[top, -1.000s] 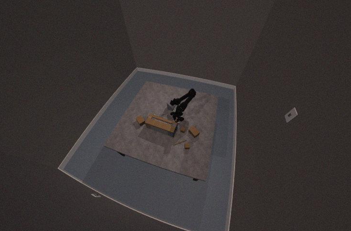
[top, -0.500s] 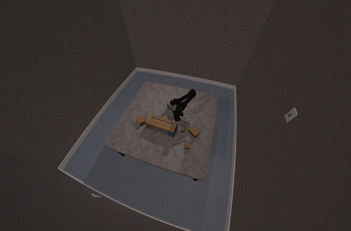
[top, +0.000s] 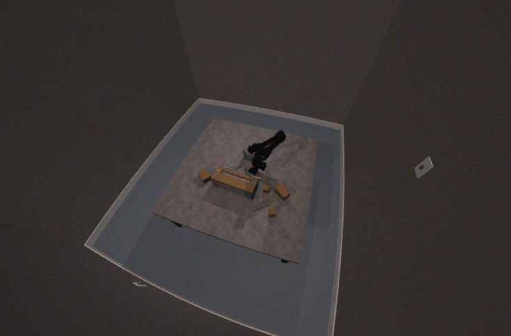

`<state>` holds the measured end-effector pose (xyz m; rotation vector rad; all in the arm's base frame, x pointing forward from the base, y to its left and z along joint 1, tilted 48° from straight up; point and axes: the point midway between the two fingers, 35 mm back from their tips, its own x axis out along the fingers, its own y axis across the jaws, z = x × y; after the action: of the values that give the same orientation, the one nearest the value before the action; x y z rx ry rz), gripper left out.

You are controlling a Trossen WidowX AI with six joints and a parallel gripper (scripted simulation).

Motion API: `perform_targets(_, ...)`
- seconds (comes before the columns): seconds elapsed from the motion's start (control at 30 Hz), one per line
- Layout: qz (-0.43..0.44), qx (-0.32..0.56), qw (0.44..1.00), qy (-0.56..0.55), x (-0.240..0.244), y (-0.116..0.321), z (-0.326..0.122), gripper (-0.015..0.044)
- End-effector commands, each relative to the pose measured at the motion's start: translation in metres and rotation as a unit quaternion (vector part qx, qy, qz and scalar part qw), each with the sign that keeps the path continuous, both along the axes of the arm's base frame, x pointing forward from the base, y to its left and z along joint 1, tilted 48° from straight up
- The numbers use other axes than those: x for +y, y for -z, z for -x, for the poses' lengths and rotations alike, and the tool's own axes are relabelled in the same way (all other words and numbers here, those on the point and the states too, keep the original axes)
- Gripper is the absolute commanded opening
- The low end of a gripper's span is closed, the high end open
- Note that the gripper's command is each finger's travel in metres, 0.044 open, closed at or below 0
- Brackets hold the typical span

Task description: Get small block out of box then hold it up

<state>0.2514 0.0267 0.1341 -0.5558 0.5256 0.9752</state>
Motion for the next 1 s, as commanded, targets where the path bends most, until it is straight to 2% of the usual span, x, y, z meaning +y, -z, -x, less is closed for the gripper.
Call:
perform_targets(0.0, -0.052, 0.064, 0.995, 0.060, -0.003, -0.001, 0.002, 0.0000)
perform_targets(0.23, -0.126, 0.161, 0.968, 0.149, -0.007, -0.002, 0.006, 0.0000)
perform_targets(0.47, -0.196, 0.255, 0.917, 0.235, -0.011, -0.003, 0.010, 0.0000)
perform_targets(0.7, -0.262, 0.343, 0.845, 0.316, -0.015, -0.005, 0.014, 0.0000)
perform_targets(0.97, -0.329, 0.436, 0.738, 0.397, -0.019, -0.008, 0.018, 0.0000)
